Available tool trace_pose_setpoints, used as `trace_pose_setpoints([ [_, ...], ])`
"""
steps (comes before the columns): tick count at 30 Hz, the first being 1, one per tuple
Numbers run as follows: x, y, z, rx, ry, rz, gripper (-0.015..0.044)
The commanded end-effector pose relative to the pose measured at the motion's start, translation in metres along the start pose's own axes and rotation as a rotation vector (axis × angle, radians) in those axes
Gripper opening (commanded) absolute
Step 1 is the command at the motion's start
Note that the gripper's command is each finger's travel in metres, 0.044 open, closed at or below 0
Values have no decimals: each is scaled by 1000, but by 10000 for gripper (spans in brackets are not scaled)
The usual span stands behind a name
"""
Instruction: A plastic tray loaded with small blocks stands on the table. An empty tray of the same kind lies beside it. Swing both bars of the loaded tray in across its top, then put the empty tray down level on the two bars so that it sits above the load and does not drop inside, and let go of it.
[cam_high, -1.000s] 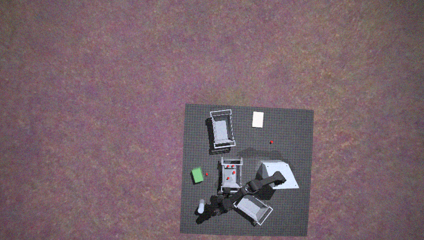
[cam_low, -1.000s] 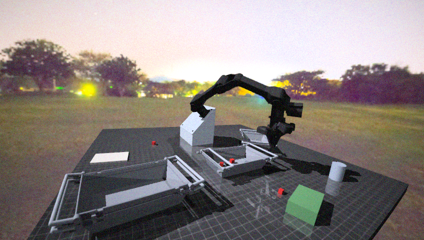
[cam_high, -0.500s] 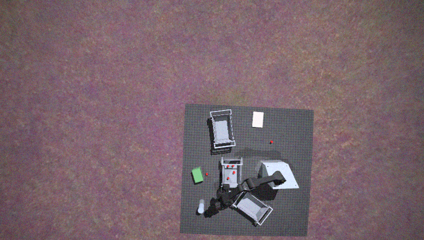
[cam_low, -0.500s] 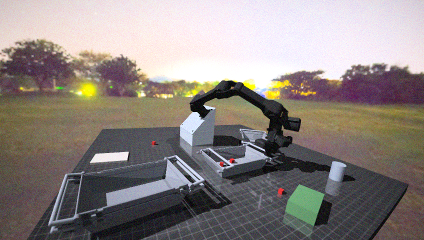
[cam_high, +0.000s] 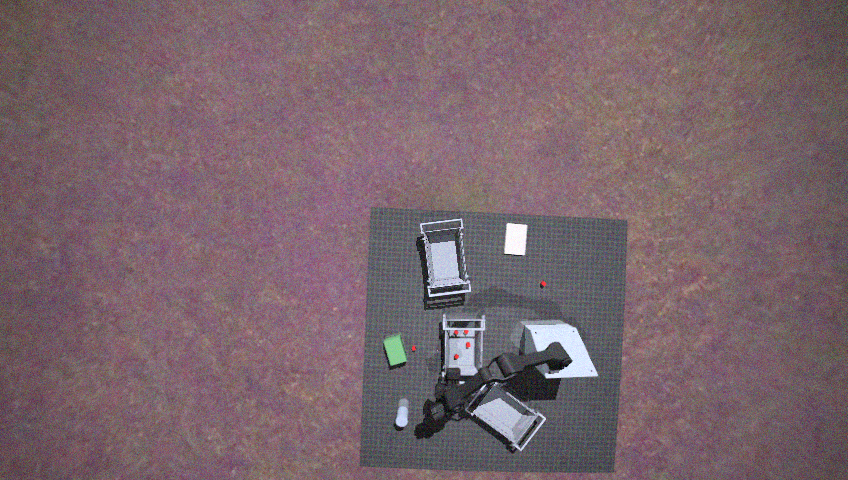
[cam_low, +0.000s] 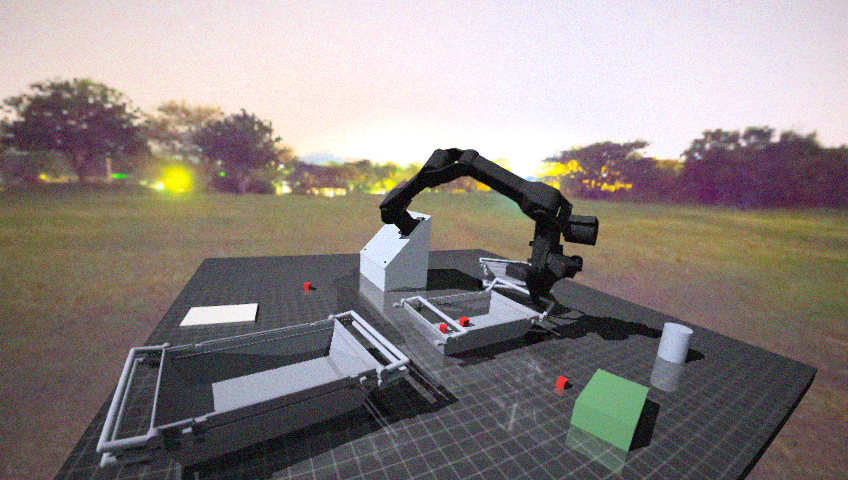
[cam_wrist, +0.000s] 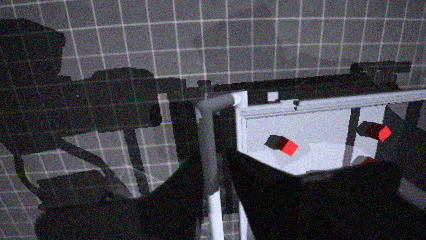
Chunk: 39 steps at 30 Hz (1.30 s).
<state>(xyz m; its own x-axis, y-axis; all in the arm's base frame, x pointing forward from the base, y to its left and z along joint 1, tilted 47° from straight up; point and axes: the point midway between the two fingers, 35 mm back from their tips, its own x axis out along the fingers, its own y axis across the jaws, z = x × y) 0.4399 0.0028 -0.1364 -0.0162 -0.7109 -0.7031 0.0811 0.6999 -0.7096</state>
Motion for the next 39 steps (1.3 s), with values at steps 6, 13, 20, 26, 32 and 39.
trace_pose_setpoints([
  [6, 3, -34, 2, 9, 5, -21, 86],
  [13, 20, -56, 1, 8, 6, -22, 86],
  [20, -3, -53, 2, 8, 6, -20, 86],
  [26, -23, -50, 2, 9, 6, -20, 86],
  [32, -16, -50, 2, 4, 5, -23, 86],
  [39, -16, -50, 2, 4, 5, -23, 86],
])
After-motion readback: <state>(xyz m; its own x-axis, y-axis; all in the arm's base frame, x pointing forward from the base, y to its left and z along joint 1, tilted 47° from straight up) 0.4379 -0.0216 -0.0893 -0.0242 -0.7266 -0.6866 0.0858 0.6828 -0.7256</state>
